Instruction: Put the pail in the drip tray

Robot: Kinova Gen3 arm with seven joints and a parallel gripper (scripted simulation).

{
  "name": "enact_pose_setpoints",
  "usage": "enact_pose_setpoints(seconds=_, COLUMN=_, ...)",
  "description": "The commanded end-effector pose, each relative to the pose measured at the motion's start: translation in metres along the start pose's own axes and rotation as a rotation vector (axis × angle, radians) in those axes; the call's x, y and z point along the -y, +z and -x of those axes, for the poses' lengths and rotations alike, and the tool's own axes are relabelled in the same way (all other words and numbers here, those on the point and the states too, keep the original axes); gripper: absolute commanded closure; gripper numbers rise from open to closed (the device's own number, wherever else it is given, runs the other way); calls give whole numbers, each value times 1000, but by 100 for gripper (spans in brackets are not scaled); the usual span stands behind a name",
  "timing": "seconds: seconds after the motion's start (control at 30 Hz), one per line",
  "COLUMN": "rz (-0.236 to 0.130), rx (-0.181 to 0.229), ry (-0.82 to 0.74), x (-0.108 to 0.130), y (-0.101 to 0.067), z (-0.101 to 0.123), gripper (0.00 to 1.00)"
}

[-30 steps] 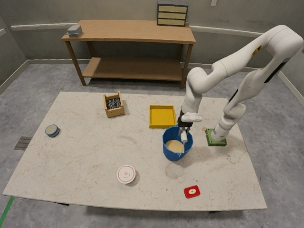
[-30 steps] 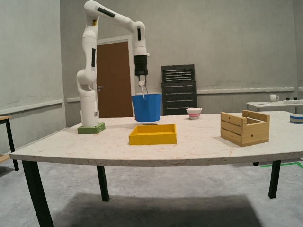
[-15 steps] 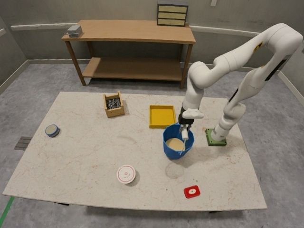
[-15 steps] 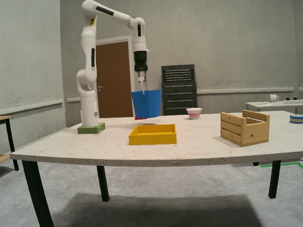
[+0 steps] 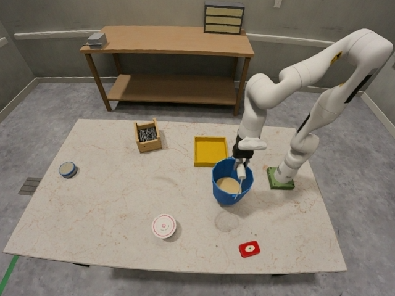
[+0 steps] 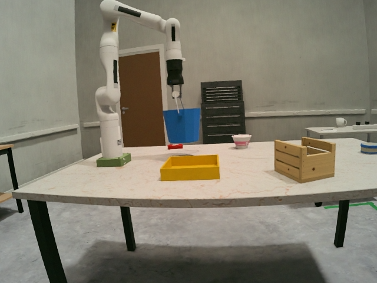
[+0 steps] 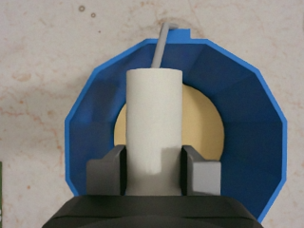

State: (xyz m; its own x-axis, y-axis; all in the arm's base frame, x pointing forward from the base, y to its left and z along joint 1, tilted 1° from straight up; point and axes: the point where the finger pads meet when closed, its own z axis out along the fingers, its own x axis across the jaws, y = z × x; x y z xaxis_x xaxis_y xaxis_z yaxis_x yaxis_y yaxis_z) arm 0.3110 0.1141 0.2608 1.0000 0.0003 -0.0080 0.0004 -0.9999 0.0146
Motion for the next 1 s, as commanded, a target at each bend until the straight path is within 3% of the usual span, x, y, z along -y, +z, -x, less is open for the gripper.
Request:
enact_pose_setpoints(seconds=0.0, rz=-1, rx=-1, ry=0, x=0, y=-4, z=0, gripper=100)
enact_pose_setpoints(seconds=0.97, rz=-1, rx=-1, ry=0, x=0, y=-12, z=0, gripper=100)
